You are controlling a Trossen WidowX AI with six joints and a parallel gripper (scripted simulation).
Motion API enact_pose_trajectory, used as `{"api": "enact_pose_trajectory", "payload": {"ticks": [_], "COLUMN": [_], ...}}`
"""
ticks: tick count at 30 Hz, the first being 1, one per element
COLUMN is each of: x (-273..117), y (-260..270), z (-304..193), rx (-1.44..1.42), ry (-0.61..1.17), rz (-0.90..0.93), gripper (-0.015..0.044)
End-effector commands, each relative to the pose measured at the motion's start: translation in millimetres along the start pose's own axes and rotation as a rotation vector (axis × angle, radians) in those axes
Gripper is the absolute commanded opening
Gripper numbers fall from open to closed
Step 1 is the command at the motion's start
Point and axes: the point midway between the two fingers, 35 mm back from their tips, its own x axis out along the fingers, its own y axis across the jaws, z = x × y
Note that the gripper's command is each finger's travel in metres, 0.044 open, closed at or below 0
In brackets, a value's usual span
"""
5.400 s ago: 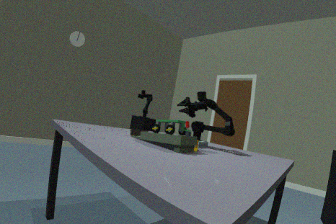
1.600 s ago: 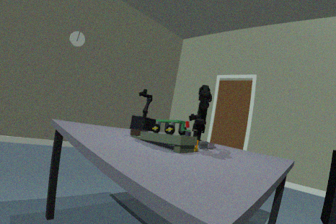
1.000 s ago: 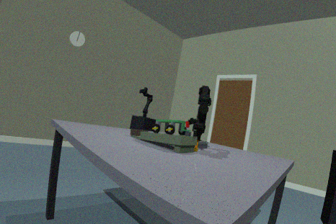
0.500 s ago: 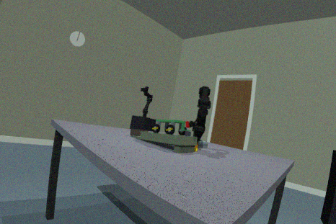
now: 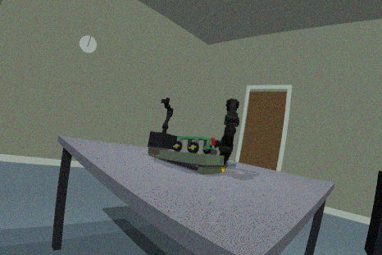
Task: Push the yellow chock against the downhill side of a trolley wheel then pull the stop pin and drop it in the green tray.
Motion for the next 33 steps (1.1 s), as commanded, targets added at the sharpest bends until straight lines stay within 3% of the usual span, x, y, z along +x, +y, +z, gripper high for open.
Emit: {"api": "enact_pose_trajectory", "payload": {"ticks": [1,9,13,24,33], "x": [9.3,13.0,9.9,9.1,-20.0], "y": [-2.7,-3.0,-1.1,-1.1,-6.3], "z": [0.9,1.0,0.2,0.2,0.3], "rx": [0.004,0.004,0.000,0.000,0.004], "ry": [-0.005,-0.005,0.000,-0.001,-0.005], "rz": [-0.010,-0.010,-0.004,-0.004,-0.010], "gripper": [0.0190,0.0190,0.0085,0.0000,0.0000]}}
